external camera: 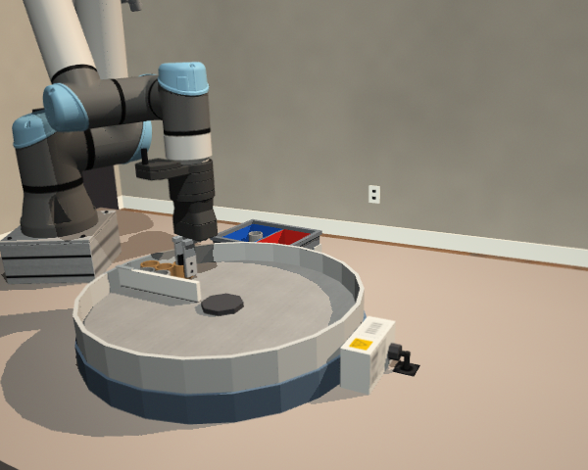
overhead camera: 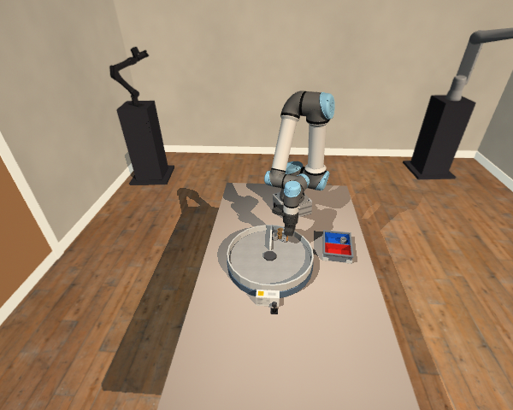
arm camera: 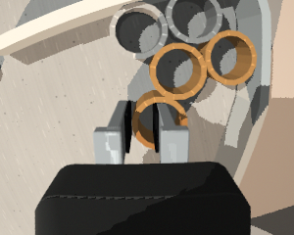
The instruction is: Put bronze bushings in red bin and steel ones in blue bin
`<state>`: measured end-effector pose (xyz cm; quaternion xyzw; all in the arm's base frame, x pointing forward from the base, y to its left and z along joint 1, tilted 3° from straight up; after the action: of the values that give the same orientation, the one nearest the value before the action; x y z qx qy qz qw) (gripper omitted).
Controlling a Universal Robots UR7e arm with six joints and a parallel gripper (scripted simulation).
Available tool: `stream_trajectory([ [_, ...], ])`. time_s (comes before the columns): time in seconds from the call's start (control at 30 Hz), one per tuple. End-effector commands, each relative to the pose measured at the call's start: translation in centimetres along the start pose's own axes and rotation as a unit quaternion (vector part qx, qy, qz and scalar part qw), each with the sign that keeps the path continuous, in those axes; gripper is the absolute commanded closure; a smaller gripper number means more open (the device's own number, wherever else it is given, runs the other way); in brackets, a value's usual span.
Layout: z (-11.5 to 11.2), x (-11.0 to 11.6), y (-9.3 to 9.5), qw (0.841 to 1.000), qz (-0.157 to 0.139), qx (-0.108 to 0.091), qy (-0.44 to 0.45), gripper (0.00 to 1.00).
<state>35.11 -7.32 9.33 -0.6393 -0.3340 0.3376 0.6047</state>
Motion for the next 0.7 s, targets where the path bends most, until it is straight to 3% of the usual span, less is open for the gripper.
stream_trajectory([
  [0.0,-0.04,0.01,0.22,1.000,0.000,-0.001,0.000,0.60],
  [0.23,-0.04,0.01,0.22,1.000,0.000,-0.001,0.000,0.60],
  [0.27,-0.04,0.01,0.19,1.000,0.000,-0.001,0.000,1.00],
  [0.67,-0.04,0.01,0.19,1.000,0.000,-0.001,0.000,1.00],
])
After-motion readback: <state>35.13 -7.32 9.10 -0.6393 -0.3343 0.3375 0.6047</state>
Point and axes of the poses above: the point where the finger pads meet when closed, its own y axis out along the fingers, its own z axis across the jaws, x = y × z, the point moved 10 cm from there along -y, back along the fingers, and after that the axes turned 13 degrees about y, right-handed, at the moved point
